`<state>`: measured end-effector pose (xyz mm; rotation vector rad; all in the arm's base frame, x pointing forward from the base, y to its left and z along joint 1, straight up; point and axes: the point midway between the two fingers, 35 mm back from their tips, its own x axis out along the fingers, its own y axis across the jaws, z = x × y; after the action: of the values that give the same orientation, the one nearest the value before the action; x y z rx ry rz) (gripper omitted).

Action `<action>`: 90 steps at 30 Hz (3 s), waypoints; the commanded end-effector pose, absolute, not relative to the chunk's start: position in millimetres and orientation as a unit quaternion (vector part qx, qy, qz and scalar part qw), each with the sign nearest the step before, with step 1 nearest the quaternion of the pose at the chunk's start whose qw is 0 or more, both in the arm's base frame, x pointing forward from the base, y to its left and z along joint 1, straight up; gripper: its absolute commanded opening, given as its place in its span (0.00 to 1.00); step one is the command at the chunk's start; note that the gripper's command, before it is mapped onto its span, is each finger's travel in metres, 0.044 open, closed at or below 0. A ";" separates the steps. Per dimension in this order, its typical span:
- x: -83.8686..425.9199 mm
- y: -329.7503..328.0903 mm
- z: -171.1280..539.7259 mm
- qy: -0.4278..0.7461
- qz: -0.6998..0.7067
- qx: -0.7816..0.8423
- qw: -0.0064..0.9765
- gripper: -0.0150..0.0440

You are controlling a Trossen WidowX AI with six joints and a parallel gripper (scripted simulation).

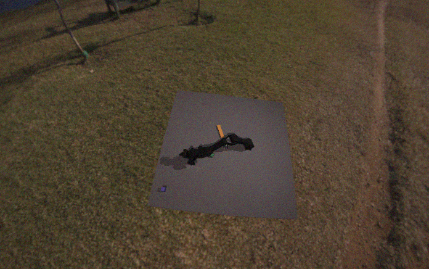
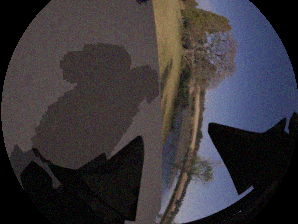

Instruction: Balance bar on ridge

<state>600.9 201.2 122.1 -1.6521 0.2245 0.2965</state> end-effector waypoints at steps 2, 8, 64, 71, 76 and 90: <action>598.2 168.1 120.5 0.147 0.137 -0.676 0.709 0.79; 591.0 131.1 116.7 0.205 0.135 -0.607 0.756 0.79; 351.0 -104.2 110.3 0.581 -0.265 0.243 0.730 0.79; 309.6 -111.8 114.8 0.582 -0.344 0.342 0.653 0.79; 284.1 -113.8 118.6 0.576 -0.393 0.397 0.597 0.79; 284.6 -114.4 89.5 0.576 -0.395 0.399 0.595 0.79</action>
<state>285.8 -115.4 106.4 0.9168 1.3278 -0.9120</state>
